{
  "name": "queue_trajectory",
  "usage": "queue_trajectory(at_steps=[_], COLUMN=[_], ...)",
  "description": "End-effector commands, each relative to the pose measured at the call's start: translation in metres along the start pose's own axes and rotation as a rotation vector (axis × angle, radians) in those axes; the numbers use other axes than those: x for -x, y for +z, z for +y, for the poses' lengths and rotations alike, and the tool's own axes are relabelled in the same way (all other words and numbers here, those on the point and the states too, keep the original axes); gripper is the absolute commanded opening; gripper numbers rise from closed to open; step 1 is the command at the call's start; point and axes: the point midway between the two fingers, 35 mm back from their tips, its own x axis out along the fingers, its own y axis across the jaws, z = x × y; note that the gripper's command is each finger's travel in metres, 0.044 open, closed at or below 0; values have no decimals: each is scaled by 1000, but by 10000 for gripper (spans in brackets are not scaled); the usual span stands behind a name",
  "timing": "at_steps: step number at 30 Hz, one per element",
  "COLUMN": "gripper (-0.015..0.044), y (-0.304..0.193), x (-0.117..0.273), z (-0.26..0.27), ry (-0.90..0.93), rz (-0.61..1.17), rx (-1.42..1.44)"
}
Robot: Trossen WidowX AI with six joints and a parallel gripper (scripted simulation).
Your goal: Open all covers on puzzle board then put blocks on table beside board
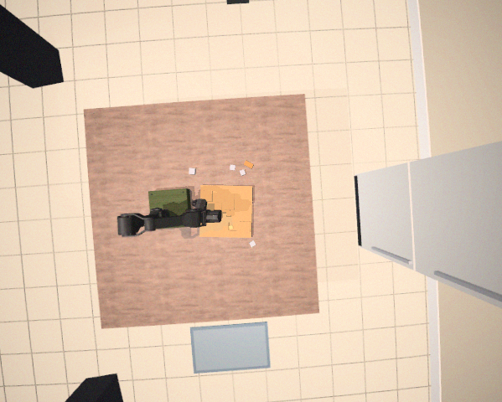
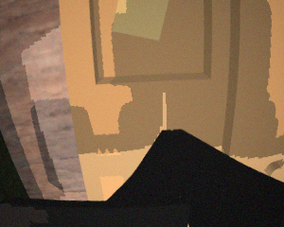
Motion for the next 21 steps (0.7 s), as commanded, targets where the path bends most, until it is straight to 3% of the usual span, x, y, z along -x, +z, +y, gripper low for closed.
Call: queue_trajectory(at_steps=[1,21], gripper=[0,0], y=[1,9], x=[-8,-10], z=[5,4], ry=[21,21], rz=[-3,-4], rx=[6,6])
